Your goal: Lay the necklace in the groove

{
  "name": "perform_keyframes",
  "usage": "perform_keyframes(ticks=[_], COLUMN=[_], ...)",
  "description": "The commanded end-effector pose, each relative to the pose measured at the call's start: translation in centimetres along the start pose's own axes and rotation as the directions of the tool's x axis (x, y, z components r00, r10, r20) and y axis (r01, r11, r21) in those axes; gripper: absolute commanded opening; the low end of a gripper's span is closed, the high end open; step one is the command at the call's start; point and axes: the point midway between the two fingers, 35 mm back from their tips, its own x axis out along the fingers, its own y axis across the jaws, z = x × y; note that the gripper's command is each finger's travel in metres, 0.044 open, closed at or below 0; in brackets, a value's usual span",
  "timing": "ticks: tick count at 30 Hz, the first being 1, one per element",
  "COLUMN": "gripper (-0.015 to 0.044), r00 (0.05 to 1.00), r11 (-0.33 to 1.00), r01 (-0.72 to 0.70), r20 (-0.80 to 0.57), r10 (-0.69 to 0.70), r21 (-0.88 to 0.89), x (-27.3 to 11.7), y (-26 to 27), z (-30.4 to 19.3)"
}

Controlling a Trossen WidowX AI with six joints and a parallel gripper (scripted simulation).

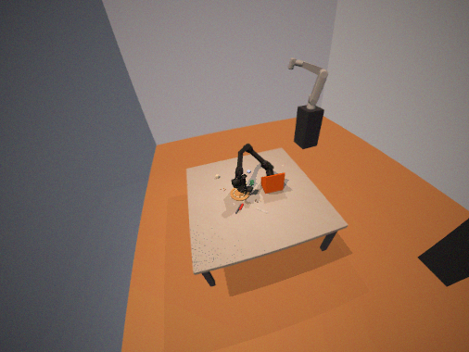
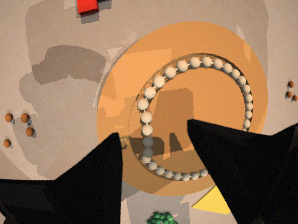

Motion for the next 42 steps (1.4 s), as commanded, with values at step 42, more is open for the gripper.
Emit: perform_keyframes(ticks=[42], gripper=[0.0], r00=[1.0], r11=[1.0], r01=[-0.004], r20=[0.005], r10=[0.004], r21=[-0.008], x=[3.3], y=[0.0], z=[-0.2])
